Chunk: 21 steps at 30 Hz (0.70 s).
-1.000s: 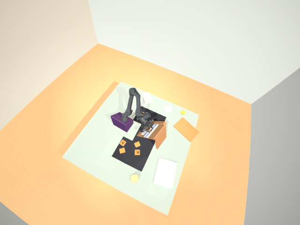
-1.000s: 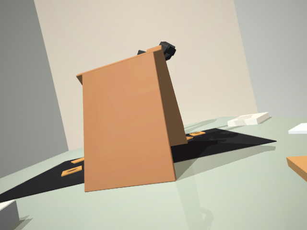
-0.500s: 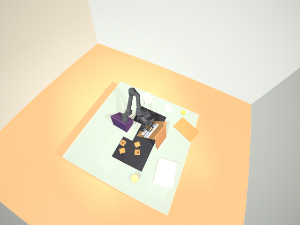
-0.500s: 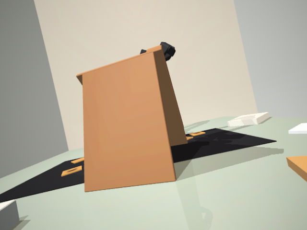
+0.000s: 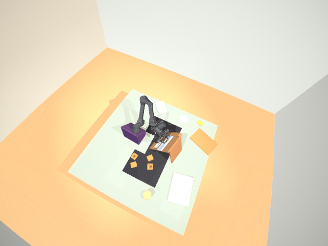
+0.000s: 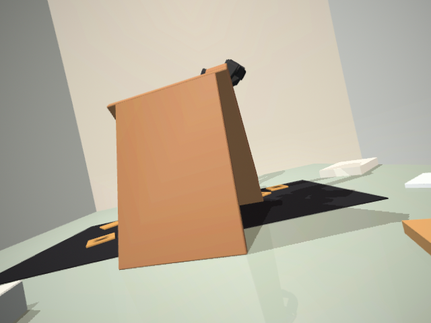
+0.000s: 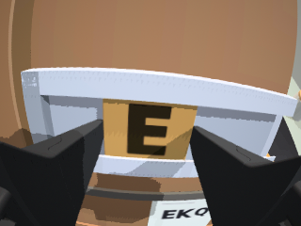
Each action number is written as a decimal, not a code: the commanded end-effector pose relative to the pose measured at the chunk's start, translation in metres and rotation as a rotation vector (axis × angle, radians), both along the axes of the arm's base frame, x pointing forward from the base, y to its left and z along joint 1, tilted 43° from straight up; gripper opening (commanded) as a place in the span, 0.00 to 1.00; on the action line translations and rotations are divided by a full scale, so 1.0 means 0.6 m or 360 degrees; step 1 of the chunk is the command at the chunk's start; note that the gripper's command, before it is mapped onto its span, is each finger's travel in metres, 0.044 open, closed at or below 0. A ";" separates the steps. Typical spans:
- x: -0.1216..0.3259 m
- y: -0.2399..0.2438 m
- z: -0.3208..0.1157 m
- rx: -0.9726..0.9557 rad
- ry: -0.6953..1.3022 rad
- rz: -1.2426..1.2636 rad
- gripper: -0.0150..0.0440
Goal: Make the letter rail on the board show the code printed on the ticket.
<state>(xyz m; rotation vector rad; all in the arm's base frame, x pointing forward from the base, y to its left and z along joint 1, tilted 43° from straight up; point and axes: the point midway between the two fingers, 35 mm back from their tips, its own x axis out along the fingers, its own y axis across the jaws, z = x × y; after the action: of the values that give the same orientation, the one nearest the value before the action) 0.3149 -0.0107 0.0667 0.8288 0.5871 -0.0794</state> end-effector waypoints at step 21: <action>0.010 0.015 0.021 0.0001 -0.0011 -0.0009 0.25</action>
<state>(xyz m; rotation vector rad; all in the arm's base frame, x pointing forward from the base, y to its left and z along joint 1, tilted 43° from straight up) 0.3185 -0.0019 0.0757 0.8289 0.5860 -0.0789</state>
